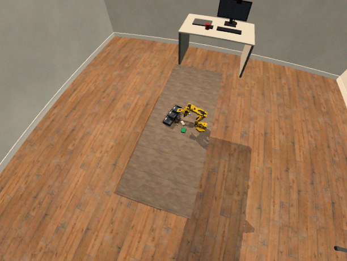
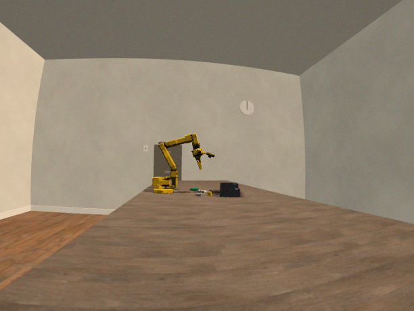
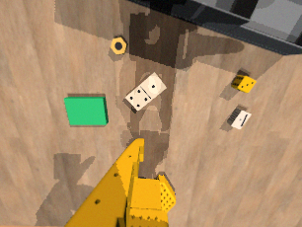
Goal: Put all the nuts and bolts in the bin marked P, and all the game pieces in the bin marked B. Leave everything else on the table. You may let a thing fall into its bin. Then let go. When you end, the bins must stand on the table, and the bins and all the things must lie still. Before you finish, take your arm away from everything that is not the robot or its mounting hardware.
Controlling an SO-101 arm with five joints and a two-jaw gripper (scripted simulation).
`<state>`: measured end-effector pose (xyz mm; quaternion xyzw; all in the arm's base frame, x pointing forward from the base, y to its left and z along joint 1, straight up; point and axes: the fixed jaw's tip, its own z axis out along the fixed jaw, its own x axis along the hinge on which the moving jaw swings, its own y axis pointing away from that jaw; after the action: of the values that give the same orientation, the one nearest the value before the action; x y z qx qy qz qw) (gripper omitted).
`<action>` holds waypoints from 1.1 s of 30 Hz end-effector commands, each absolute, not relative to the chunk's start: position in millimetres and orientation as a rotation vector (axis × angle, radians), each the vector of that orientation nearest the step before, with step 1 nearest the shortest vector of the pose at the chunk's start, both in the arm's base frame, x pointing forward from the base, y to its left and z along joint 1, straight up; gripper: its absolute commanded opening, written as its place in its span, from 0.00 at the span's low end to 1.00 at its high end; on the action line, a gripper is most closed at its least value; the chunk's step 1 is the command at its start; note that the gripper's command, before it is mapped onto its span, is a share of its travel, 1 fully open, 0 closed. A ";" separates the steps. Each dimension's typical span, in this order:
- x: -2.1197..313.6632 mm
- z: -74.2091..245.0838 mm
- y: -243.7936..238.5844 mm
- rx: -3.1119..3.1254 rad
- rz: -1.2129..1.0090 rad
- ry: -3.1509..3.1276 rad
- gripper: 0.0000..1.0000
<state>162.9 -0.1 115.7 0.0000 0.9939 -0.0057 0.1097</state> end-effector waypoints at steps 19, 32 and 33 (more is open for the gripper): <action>181.7 123.5 -10.3 0.064 -0.032 2.852 1.00; 237.5 127.5 -50.5 0.180 -0.110 2.673 1.00; 239.5 127.5 -52.4 0.184 -0.114 2.666 1.00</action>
<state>224.6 -43.1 117.4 0.0620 0.9791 -0.0312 0.1910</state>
